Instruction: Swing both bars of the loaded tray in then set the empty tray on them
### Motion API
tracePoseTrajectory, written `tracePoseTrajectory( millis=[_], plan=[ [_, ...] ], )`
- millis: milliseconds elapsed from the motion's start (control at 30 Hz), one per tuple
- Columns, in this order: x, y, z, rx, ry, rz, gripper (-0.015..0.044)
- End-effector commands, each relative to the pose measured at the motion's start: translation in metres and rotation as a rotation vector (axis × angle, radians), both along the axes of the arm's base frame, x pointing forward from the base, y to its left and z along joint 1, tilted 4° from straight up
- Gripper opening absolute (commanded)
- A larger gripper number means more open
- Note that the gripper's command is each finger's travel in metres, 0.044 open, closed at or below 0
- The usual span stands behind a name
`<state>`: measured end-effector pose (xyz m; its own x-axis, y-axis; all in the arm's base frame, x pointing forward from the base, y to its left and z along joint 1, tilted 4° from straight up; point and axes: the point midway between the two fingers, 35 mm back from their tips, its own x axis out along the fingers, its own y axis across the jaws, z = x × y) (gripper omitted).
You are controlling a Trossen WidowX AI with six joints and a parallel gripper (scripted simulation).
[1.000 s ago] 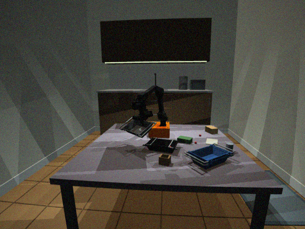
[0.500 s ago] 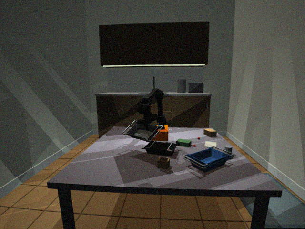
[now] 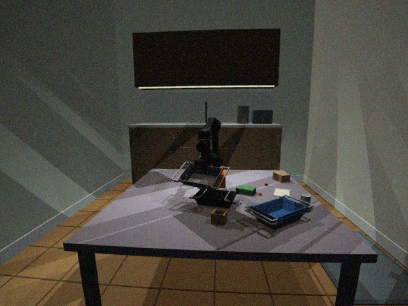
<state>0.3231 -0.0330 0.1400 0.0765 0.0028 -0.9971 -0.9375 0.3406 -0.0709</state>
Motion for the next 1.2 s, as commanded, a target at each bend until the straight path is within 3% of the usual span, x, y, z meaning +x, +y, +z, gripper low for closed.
tracePoseTrajectory(
  millis=[0, 533, 1167],
  plan=[
    [0.002, 0.015, 0.007, -0.009, -0.023, 0.036, 0.0],
    [0.0, 0.073, 0.009, -0.014, -0.029, 0.187, 0.0],
    [0.0, 0.073, 0.009, -0.014, -0.029, 0.188, 0.0]
  ],
)
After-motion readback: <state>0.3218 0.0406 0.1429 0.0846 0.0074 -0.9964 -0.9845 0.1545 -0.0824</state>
